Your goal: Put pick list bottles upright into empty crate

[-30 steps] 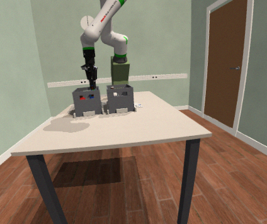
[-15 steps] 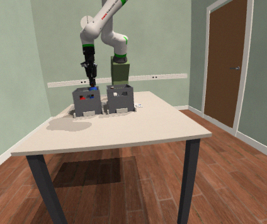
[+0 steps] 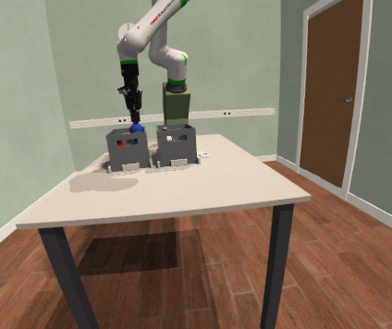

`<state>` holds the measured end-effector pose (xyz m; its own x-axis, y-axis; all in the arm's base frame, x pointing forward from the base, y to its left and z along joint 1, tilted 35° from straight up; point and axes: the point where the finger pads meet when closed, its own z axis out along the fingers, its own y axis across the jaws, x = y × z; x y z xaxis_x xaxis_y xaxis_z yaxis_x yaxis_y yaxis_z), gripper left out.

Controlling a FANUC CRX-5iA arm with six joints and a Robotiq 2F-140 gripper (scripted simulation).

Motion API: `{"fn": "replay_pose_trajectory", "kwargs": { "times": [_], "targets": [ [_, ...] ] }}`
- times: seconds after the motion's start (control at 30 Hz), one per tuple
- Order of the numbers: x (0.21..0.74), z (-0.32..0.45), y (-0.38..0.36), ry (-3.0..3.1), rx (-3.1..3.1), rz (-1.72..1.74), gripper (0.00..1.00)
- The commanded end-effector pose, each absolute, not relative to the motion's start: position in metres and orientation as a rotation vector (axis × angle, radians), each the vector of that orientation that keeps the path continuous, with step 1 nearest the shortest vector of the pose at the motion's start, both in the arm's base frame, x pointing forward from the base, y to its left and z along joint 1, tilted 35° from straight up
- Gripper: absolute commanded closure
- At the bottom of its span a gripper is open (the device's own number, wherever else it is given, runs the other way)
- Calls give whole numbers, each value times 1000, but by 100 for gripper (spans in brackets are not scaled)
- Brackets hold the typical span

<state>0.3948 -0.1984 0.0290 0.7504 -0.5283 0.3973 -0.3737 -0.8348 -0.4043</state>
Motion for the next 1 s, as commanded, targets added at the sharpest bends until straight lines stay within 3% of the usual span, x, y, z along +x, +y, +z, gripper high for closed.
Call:
{"fn": "replay_pose_trajectory", "kwargs": {
  "times": [0.0, 0.97],
  "targets": [
    [392, 34, -200, 701, -2651, -734, 90],
    [367, 71, -207, 701, -2651, -734, 90]
  ]
}}
